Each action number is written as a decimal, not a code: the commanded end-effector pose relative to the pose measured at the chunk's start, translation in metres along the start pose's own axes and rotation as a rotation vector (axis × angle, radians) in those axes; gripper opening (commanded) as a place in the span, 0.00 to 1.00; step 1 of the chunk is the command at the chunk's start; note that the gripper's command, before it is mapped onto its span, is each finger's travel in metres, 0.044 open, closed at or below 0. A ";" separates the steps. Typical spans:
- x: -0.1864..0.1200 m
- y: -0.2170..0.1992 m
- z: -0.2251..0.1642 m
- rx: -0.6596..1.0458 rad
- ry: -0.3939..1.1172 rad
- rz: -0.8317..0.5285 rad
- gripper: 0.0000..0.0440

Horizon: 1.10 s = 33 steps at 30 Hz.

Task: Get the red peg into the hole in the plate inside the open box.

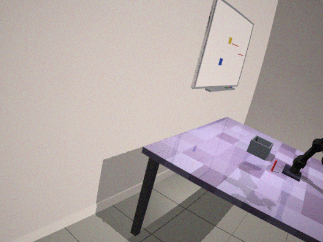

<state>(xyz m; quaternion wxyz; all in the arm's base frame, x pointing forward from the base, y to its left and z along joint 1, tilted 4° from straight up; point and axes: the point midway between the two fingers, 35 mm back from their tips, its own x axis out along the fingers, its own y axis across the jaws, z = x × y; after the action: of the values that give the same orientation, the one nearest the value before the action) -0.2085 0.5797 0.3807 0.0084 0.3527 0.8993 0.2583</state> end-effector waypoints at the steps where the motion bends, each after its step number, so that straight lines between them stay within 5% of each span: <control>1: -0.005 0.004 0.004 -0.026 -0.017 0.009 0.96; 14: -0.115 0.068 0.076 -0.280 -0.374 0.088 1.00; 33: -0.358 0.097 0.118 -0.421 -1.007 0.099 1.00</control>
<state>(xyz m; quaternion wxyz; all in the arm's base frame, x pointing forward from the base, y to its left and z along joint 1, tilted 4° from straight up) 0.1281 0.4828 0.2674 0.4693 0.4651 0.7099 0.2439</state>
